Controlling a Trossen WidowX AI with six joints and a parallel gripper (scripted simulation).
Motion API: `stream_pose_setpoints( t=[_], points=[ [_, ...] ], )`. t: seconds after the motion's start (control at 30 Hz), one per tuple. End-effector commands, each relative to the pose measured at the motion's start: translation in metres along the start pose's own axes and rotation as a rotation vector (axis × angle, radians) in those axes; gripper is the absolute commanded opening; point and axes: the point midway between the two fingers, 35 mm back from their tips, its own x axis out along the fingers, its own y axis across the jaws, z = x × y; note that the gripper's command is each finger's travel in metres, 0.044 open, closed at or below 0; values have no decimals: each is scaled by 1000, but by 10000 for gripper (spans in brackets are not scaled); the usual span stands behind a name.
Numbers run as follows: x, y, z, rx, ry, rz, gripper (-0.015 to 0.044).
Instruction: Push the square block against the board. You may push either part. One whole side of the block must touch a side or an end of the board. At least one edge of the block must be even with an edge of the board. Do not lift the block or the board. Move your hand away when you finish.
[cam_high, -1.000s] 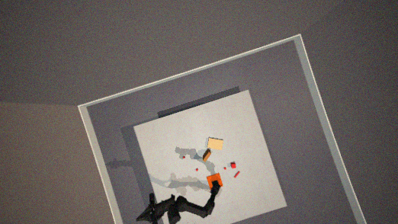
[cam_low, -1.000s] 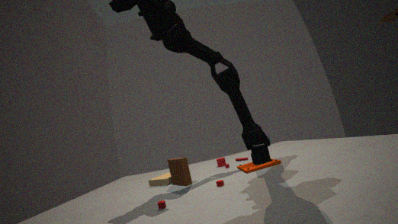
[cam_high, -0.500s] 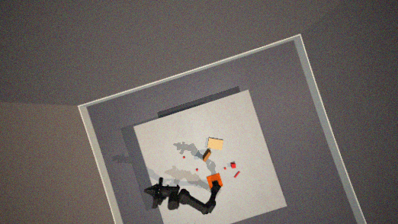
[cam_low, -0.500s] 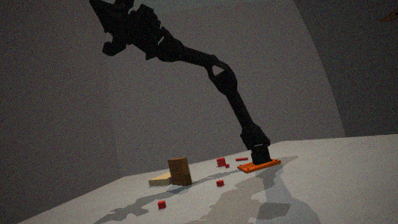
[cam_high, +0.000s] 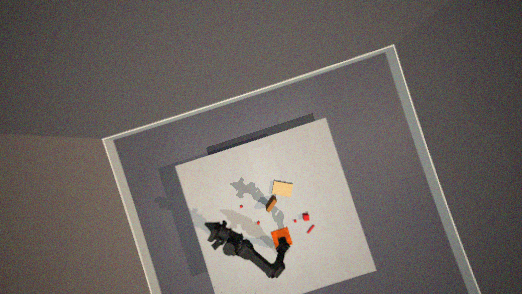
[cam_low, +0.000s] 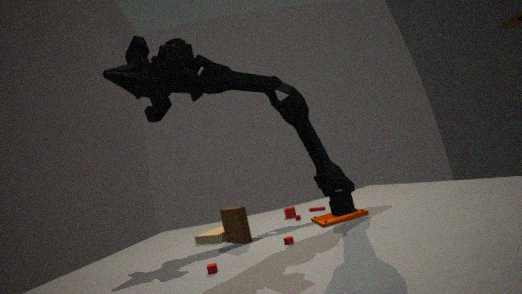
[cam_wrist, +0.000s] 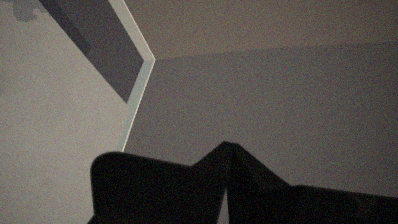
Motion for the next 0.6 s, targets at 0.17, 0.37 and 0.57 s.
stream_pose_setpoints(
  t=[0.17, 0.37, 0.57],
  points=[
    [-15, 43, -58, 213, 183, 169, 0],
    [-32, 72, -91, 349, 306, 268, 0],
    [-53, 100, -120, 484, 436, 358, 0]
  ],
)
